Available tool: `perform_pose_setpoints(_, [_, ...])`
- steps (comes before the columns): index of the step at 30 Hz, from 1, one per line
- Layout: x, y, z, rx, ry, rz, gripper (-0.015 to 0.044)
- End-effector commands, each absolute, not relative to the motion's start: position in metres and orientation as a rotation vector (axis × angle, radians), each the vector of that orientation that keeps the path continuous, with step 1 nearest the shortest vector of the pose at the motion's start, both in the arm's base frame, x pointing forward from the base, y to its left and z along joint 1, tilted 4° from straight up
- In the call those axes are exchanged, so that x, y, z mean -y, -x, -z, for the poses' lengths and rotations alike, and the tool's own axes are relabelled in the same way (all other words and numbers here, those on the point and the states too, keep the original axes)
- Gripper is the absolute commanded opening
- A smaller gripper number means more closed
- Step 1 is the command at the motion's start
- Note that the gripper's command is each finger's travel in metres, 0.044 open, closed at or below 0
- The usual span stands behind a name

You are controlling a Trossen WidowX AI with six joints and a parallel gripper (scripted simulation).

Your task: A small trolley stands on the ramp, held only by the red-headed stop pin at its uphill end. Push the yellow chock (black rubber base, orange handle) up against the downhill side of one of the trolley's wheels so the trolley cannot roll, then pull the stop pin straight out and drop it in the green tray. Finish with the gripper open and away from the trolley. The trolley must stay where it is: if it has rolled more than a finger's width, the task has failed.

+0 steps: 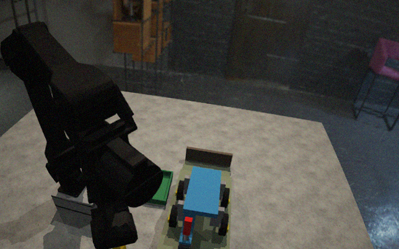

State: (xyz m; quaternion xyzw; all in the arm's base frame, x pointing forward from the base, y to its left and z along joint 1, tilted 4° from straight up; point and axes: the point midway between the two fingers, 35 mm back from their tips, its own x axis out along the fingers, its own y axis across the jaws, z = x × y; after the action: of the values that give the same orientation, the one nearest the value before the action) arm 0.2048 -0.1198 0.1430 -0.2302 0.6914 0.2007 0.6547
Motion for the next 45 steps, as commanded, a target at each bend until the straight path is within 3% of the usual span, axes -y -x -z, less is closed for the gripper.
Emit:
perform_pose_setpoints(1, [0.119,-0.205,-0.143,-1.586,0.41,-0.343,0.0])
perform_pose_setpoints(19, [0.117,-0.205,-0.143,-1.607,0.15,-0.073,0.0])
perform_pose_setpoints(45, [0.02,-0.221,-0.132,-1.606,0.102,-0.037,0.0])
